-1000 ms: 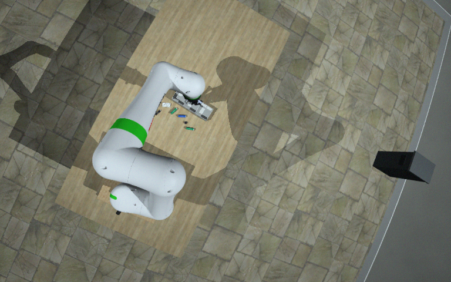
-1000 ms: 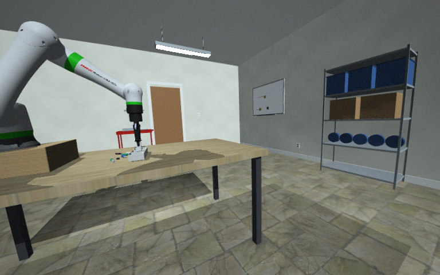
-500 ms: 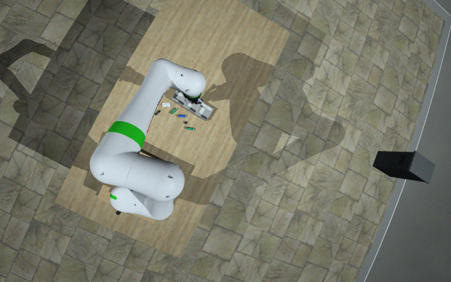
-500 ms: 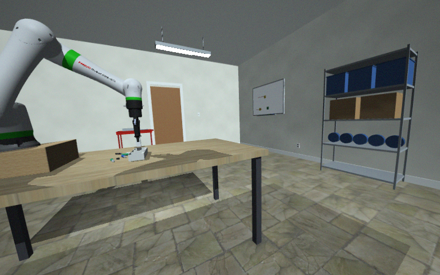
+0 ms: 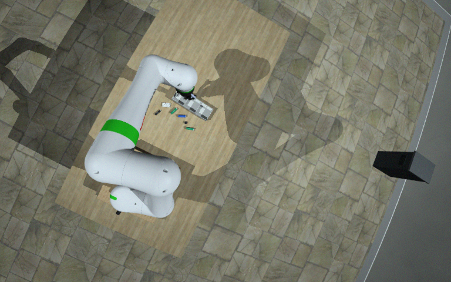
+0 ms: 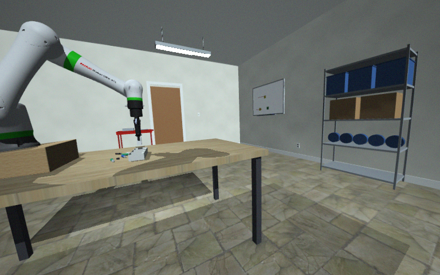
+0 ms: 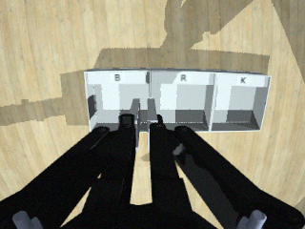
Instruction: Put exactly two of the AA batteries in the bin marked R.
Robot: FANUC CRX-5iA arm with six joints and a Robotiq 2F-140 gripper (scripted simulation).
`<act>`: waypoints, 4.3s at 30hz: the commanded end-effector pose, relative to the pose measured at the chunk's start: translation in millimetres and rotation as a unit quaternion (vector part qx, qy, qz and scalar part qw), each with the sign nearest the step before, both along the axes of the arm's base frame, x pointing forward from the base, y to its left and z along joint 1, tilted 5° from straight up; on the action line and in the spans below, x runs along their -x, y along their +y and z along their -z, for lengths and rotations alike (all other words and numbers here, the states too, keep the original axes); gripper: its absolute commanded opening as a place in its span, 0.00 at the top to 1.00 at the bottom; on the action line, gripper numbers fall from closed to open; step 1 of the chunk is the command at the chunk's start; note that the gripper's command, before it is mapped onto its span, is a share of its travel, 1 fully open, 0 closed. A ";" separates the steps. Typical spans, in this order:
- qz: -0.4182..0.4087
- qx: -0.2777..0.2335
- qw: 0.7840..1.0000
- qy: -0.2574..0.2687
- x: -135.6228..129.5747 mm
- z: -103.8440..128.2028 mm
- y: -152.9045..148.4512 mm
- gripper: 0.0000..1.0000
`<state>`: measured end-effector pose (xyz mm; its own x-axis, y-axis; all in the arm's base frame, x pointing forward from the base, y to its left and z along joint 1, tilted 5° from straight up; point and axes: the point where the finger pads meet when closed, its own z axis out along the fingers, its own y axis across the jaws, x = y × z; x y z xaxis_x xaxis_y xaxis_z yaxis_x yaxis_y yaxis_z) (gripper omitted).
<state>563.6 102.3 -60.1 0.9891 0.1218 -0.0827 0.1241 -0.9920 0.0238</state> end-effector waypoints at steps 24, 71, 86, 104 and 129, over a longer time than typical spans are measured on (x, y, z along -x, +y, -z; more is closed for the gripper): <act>0.000 0.000 1.000 0.000 6.8 27.4 41.6 0.95; 0.000 0.000 1.000 0.000 8.9 53.0 40.7 0.95; 0.000 0.000 1.000 0.000 8.8 51.7 40.8 0.95; 0.000 0.000 1.000 0.000 7.1 30.5 41.5 0.95; 0.000 0.000 1.000 0.000 -1.8 -82.2 45.3 0.95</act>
